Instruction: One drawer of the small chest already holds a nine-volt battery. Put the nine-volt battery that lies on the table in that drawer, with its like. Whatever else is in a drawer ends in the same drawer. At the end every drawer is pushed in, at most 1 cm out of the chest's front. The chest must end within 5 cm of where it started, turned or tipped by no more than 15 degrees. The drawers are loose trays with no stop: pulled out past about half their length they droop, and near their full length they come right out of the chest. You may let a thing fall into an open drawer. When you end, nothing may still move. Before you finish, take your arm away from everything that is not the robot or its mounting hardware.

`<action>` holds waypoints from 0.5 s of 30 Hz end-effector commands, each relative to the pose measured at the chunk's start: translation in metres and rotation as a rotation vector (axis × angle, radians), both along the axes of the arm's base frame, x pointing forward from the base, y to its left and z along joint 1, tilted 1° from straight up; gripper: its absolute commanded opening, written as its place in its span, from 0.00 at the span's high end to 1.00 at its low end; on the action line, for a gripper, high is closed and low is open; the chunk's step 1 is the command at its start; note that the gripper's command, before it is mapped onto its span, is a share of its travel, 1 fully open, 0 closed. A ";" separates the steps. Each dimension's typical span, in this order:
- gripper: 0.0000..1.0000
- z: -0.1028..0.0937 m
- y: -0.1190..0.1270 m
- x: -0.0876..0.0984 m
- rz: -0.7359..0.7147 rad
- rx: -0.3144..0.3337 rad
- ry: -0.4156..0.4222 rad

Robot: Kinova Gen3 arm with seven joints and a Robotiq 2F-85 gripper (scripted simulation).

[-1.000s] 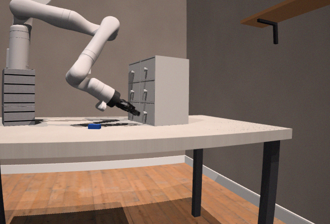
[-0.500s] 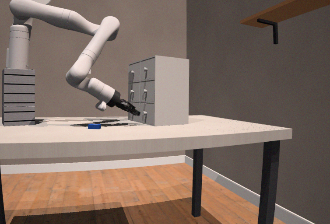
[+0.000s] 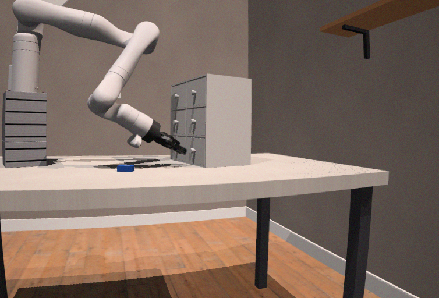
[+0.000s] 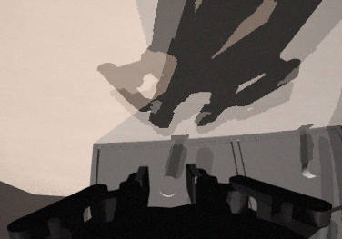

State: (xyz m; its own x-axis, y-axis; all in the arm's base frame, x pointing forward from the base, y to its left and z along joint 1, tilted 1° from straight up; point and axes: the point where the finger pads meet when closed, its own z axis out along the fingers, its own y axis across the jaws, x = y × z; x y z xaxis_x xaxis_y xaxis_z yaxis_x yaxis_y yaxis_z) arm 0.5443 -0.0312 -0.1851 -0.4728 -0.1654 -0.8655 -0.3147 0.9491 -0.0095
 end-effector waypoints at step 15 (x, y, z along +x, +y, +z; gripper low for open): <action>0.67 0.001 0.007 0.020 0.001 0.000 -0.003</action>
State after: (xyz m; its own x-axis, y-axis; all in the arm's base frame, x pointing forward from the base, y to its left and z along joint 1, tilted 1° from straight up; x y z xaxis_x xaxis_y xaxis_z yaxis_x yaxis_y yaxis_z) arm 0.5594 -0.0270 -0.1865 -0.4766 -0.1647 -0.8636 -0.3122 0.9500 -0.0089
